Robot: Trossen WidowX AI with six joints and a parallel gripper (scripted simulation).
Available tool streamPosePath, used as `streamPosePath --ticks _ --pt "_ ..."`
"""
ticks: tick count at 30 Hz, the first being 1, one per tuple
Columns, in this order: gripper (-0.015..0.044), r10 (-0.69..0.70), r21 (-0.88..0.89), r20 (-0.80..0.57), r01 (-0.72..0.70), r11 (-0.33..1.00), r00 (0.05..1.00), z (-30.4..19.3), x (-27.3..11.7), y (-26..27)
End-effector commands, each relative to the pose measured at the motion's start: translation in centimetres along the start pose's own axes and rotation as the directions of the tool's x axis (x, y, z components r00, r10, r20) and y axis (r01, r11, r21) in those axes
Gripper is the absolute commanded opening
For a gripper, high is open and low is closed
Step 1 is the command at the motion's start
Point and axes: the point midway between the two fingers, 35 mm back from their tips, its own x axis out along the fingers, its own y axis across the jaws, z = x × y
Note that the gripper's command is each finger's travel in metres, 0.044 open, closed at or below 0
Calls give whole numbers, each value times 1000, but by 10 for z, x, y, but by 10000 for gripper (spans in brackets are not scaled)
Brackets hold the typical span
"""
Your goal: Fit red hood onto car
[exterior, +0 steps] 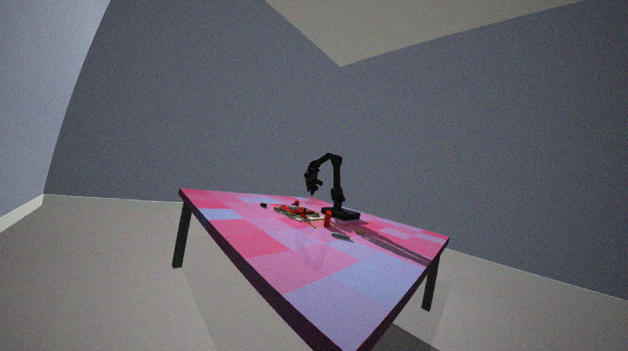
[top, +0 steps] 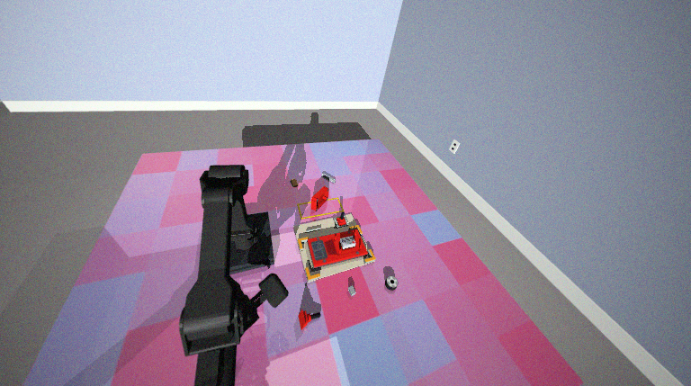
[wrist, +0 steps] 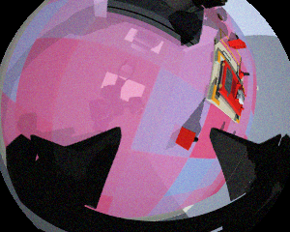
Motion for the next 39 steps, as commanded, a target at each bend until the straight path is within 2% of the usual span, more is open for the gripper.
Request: streamPosePath --ticks 1,9,17,27,34,39 --pt "414 2 -6 3 -2 1000 1000 -1 1 -2" --pt "204 103 -268 93 -75 960 990 -25 31 -75" --pt "0 215 -551 123 -113 827 969 -23 66 -161" --pt "0 332 -823 91 -116 555 939 25 112 -264" --pt "0 360 -960 30 -74 270 933 84 140 -321" --pt "0 374 -992 -8 -53 110 928 138 155 -352"
